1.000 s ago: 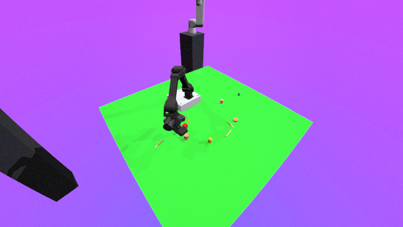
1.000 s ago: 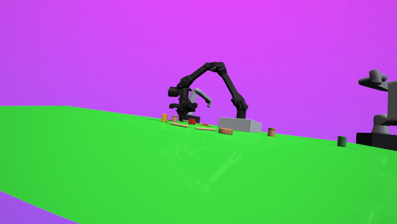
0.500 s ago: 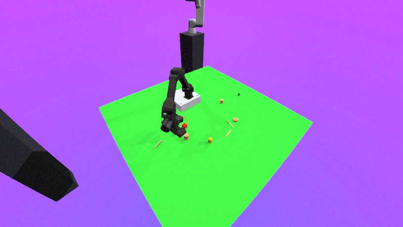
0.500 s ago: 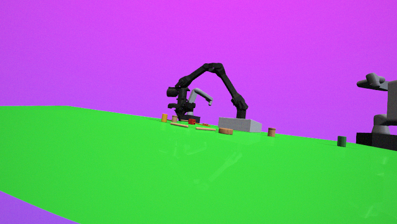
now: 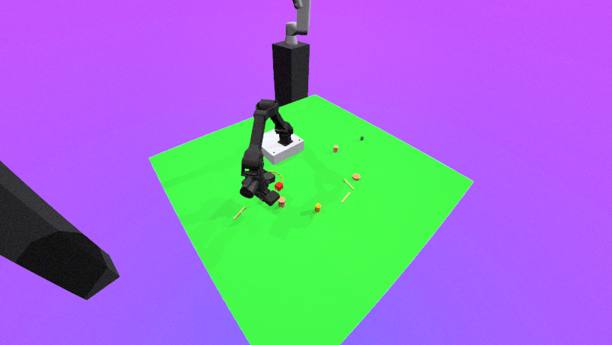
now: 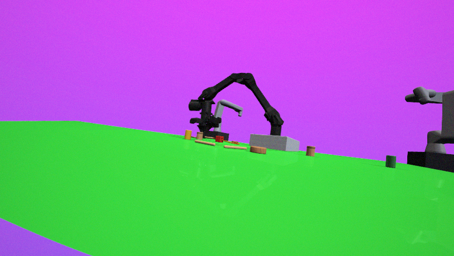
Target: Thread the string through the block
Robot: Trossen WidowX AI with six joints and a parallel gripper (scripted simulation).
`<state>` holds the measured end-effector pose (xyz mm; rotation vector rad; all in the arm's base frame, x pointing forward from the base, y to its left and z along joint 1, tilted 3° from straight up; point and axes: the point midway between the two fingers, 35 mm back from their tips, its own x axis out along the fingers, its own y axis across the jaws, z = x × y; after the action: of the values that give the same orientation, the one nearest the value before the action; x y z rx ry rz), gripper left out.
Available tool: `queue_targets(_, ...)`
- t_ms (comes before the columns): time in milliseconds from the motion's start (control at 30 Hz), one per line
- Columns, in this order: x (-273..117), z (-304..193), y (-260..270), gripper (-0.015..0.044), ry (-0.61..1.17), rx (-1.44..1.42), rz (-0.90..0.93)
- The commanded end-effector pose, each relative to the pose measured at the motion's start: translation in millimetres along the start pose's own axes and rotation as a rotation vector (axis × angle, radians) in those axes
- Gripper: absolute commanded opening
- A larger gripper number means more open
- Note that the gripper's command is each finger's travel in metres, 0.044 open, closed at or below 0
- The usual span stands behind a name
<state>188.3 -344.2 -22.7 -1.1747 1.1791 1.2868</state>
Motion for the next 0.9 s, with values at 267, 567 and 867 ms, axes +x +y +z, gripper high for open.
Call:
queue_targets(267,-5.0,-10.9,0.1,0.0000,0.005,-0.009,0.000)
queue_targets(567,8.6,-22.8,0.6,0.0000,0.006,-0.005,-0.005)
queue_targets(867,8.6,-22.8,0.6,0.0000,0.006,-0.005,-0.005)
